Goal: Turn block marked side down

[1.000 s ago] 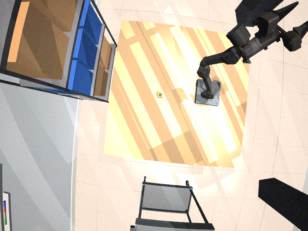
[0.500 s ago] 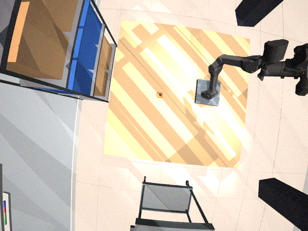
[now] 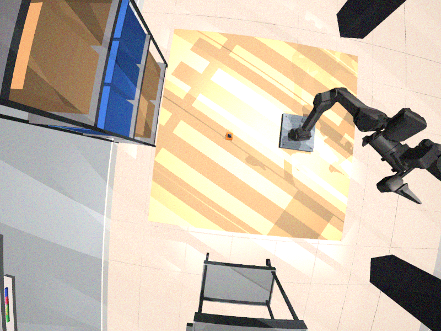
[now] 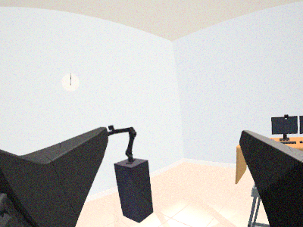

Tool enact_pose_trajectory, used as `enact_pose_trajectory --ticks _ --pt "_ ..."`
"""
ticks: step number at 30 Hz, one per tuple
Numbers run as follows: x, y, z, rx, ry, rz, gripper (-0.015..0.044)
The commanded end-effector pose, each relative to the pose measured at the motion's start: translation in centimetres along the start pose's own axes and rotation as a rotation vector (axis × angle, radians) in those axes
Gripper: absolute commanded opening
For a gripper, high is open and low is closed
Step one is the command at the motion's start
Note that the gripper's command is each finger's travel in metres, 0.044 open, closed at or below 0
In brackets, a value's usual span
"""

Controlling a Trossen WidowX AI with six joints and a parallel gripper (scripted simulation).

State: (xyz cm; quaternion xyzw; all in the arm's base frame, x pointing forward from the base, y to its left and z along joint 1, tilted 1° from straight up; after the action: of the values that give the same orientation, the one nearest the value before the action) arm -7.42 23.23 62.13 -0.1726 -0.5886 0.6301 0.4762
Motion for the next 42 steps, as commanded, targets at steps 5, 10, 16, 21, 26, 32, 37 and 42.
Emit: enact_pose_trajectory --ticks 5,10,16,21,26,32,37,42 --pt "0.4 3.6 -13.1 0.025 0.415 0.122 0.0440" --pt "-1.8 5.2 -20.3 0.067 0.640 0.179 0.0440" --pt "-6.4 7.0 -28.0 0.132 0.896 0.245 0.0440" --pt "-11.5 8.4 -33.3 0.204 1.100 0.289 0.0440" --pt "-17.6 9.6 -37.5 0.298 1.295 0.312 0.0440" --pt "-25.7 11.3 -40.9 0.428 1.519 0.339 0.0440" --pt "-32.7 13.1 -42.2 0.553 1.691 0.376 0.0440" --pt "-39.8 15.2 -42.3 0.696 1.836 0.417 0.0440"
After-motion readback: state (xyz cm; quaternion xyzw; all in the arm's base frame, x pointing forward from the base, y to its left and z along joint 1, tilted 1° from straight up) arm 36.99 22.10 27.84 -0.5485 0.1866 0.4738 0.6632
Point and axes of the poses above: the point midway between the two fingers, 35 mm back from their tips, its own x axis out along the fingers, its own z axis across the jaws, y = z × x, the point moved 1 cm from there along -x, back along the fingers, and after that the axes turned 8 degrees about x, right-handed, at the moved point
